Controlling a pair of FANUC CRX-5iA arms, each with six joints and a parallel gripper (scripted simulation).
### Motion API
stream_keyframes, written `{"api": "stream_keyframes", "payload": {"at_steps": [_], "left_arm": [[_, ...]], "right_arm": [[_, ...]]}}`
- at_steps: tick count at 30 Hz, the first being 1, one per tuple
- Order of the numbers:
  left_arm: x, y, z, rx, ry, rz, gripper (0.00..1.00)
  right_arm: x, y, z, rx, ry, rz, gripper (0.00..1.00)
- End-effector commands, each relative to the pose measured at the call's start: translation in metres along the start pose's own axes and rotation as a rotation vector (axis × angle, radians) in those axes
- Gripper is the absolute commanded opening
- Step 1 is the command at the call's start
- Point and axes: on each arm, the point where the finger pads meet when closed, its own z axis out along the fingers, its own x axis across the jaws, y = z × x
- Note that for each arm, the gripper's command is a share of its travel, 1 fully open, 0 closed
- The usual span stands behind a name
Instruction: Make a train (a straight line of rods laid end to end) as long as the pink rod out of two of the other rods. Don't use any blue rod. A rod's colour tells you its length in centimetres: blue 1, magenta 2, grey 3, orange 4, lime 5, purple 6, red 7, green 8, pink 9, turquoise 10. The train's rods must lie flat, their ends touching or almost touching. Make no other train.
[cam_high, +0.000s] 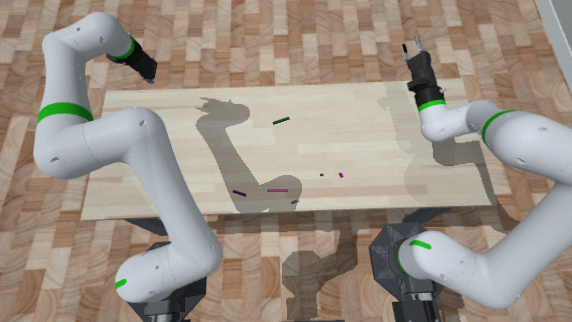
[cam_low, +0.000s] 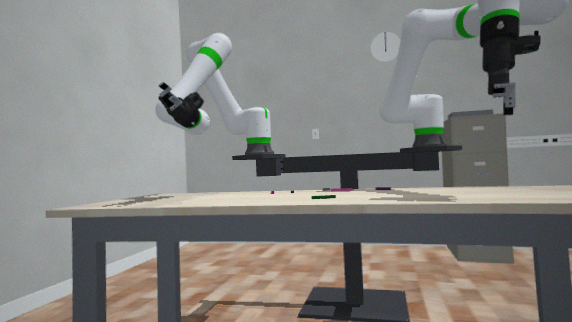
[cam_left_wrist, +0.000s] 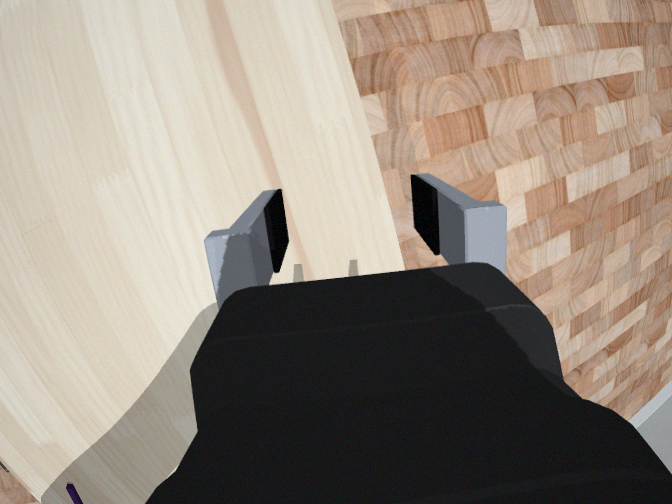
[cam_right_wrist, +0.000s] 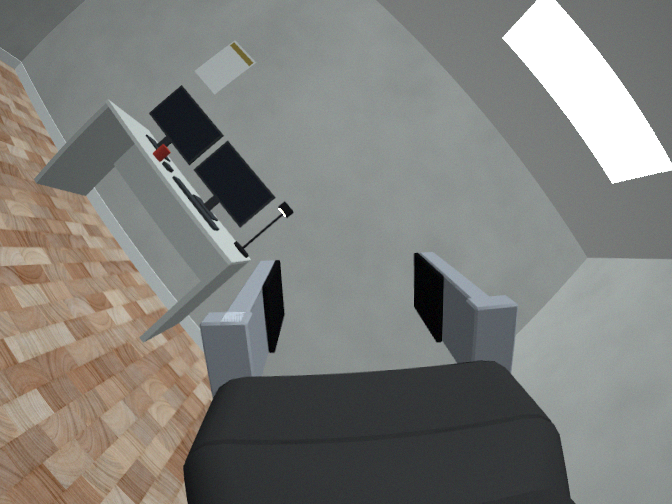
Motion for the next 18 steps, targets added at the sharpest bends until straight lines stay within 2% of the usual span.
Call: {"api": "stream_keyframes", "payload": {"at_steps": [1, 18], "left_arm": [[0.001, 0.0, -0.002, 0.001, 0.003, 0.0, 1.0], [0.001, 0.0, -0.002, 0.001, 0.003, 0.0, 1.0]], "right_arm": [[0.002, -0.001, 0.0, 0.005, 0.0, -0.003, 1.0], [0.009, -0.006, -0.012, 0.054, -0.029, -0.038, 1.0]]}}
